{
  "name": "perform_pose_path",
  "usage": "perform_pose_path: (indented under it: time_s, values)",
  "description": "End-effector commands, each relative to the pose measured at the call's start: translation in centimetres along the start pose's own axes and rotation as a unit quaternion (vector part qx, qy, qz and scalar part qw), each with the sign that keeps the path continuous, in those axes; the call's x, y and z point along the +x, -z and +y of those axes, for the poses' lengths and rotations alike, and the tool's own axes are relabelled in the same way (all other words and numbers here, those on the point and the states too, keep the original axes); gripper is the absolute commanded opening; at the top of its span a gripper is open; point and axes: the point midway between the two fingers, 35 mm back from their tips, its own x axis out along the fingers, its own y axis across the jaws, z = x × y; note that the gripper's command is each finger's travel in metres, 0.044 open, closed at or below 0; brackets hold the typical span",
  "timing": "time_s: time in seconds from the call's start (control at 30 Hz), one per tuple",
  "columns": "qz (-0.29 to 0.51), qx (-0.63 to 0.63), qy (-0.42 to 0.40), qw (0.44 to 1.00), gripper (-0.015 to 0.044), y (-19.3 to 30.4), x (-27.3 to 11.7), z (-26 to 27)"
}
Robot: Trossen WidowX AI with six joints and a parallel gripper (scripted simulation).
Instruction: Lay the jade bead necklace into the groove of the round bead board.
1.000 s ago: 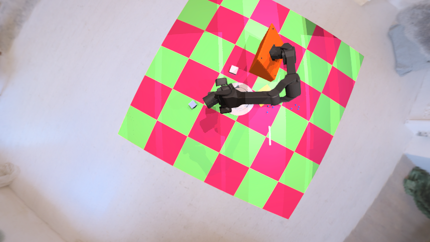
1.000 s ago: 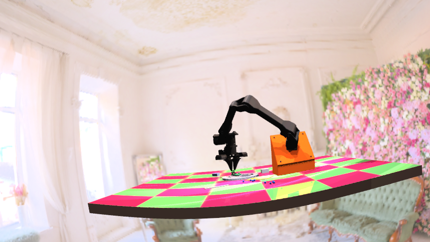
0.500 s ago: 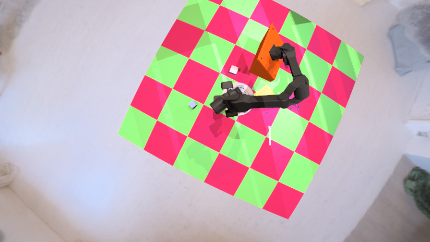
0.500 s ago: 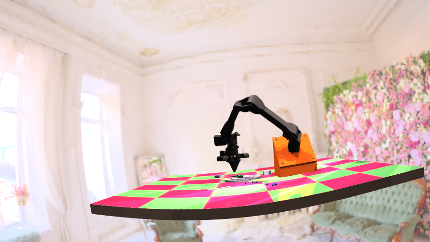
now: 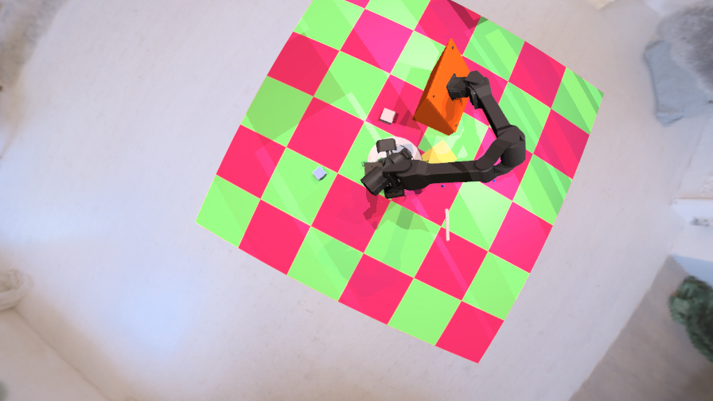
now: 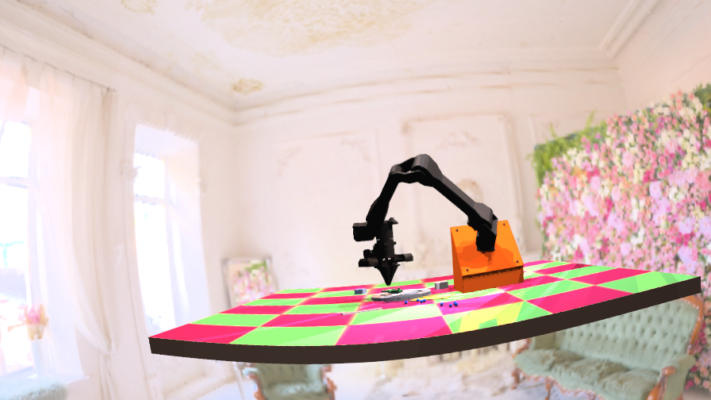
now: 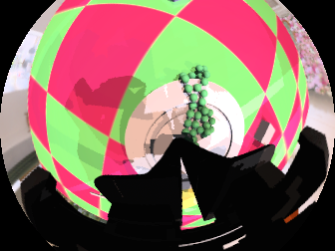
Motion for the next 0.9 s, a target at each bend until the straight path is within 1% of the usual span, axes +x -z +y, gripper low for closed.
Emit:
perform_pose_path:
  time_s: [0.0, 0.33, 0.53, 0.87]
  values:
    - [0.004, 0.004, 0.000, 1.000, 0.0000, 0.4, 0.6, -0.1]
    - [0.004, 0.004, -0.001, 1.000, 0.0000, 0.4, 2.2, -0.1]
    - [0.004, 0.004, -0.001, 1.000, 0.0000, 0.4, 2.4, -0.1]
    - [0.001, 0.000, 0.000, 1.000, 0.0263, 0.3, 2.1, 0.1]
